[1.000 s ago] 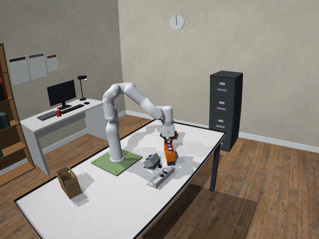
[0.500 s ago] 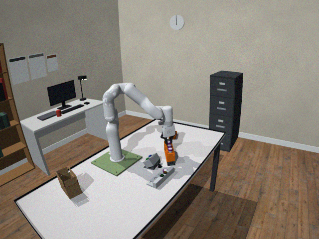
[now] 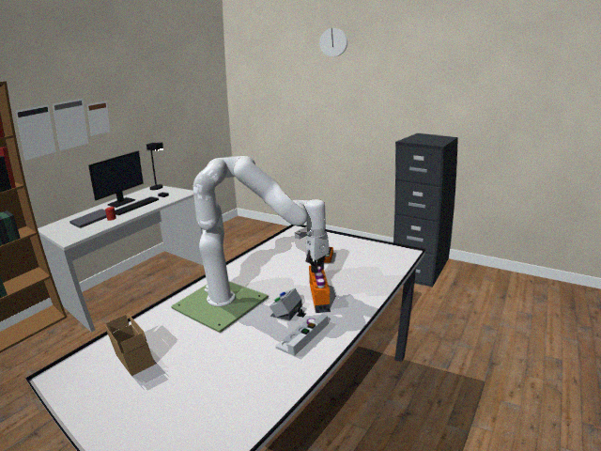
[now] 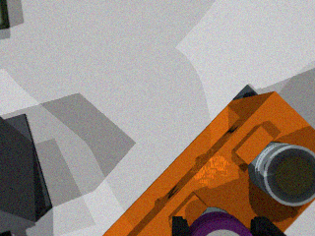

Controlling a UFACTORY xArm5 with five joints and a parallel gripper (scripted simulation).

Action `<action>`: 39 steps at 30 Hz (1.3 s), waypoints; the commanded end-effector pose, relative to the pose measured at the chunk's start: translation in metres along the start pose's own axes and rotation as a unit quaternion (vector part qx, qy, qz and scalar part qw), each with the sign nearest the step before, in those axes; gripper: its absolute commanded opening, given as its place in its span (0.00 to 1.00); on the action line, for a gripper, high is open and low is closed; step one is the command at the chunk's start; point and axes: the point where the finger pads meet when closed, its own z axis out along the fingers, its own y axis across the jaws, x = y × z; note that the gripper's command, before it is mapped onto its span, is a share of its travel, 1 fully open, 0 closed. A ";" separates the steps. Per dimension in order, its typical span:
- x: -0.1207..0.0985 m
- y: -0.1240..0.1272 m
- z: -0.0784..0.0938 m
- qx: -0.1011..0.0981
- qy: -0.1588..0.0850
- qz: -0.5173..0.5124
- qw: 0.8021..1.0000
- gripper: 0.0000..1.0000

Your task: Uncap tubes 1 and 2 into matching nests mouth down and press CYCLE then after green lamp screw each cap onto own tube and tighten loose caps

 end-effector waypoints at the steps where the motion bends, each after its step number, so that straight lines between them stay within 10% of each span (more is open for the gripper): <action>1: -0.001 0.001 -0.001 0.000 -0.004 -0.014 1.000 0.00; 2: -0.001 0.001 -0.001 0.000 -0.004 -0.014 1.000 0.00; 3: -0.001 0.001 -0.001 0.000 -0.004 -0.014 1.000 0.46; 18: -0.001 0.001 -0.001 0.000 -0.004 0.111 0.994 0.46; 35: -0.001 0.001 -0.001 -0.001 -0.003 0.386 0.923 0.46; 39: -0.001 0.001 -0.001 -0.002 -0.003 0.476 0.879 0.46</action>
